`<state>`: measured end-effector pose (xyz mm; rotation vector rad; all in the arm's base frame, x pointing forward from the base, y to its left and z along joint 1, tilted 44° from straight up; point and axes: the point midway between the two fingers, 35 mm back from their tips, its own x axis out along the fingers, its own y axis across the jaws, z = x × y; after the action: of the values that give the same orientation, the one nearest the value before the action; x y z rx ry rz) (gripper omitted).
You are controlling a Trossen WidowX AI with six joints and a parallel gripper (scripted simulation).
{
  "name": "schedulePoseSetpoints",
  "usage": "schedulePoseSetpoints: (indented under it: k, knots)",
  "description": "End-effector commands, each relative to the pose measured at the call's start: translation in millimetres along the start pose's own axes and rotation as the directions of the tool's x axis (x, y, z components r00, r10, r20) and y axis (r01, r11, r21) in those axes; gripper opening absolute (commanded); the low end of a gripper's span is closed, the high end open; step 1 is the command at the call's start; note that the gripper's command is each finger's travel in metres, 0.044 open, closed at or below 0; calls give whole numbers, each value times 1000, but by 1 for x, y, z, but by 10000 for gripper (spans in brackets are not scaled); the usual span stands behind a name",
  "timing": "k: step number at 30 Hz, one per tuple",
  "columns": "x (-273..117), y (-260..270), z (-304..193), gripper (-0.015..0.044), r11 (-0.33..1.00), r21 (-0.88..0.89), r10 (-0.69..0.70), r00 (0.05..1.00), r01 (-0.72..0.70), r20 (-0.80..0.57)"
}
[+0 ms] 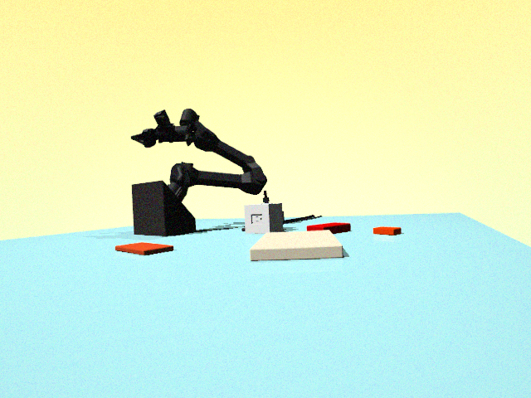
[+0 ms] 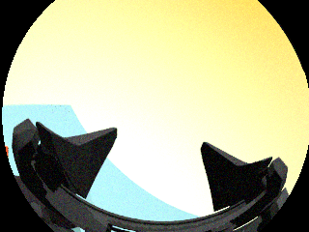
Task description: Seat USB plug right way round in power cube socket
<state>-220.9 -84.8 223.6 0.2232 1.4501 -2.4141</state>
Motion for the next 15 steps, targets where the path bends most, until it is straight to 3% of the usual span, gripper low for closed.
schedulePoseSetpoints:
  k: [1,5,9,15]
  knots:
    - [-7,46,50,440,957,60,271,950,-282,153]
    - [-32,95,89,440,830,69,526,817,-554,238]
    - [-72,143,117,440,632,54,742,624,-773,247]
    - [-151,198,135,440,314,8,936,311,-949,165]
